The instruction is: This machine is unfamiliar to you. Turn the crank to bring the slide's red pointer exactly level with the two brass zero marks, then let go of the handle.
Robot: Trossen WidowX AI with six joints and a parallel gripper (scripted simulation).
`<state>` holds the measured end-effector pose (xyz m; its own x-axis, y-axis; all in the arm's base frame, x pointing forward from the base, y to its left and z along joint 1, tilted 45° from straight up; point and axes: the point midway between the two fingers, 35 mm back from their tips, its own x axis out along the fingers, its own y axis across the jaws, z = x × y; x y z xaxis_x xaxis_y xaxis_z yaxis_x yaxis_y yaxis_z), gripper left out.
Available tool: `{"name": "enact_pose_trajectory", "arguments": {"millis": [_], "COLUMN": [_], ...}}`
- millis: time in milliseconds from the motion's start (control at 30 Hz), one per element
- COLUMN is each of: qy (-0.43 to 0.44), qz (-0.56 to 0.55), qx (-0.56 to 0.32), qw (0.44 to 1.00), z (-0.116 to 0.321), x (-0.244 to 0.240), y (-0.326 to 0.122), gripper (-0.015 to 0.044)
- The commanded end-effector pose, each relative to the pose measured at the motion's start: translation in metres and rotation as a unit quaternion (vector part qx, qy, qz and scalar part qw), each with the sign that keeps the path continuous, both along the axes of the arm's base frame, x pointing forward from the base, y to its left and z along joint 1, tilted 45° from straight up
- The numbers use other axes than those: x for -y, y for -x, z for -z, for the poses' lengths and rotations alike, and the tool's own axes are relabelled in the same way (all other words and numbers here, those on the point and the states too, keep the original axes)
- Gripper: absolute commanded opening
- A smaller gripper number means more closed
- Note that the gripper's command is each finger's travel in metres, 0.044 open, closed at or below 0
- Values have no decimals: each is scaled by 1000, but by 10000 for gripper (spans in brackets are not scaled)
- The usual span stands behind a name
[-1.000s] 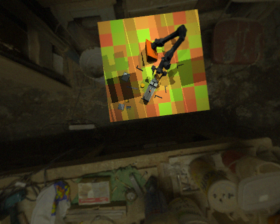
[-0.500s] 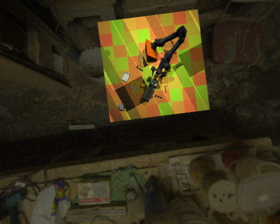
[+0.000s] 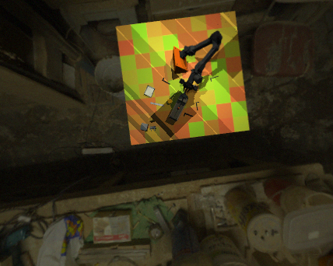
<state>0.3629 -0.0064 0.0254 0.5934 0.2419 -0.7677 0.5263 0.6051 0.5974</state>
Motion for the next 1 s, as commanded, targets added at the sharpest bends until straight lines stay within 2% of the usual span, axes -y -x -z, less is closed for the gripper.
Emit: {"name": "enact_pose_trajectory", "arguments": {"millis": [0,100,967], "qy": [1,1,1], "qz": [2,2,2], "qx": [1,1,0], "qw": [1000,1000,1000], "z": [0,0,7], "x": [1,1,1], "y": [0,0,3], "gripper": [72,0,0]}}
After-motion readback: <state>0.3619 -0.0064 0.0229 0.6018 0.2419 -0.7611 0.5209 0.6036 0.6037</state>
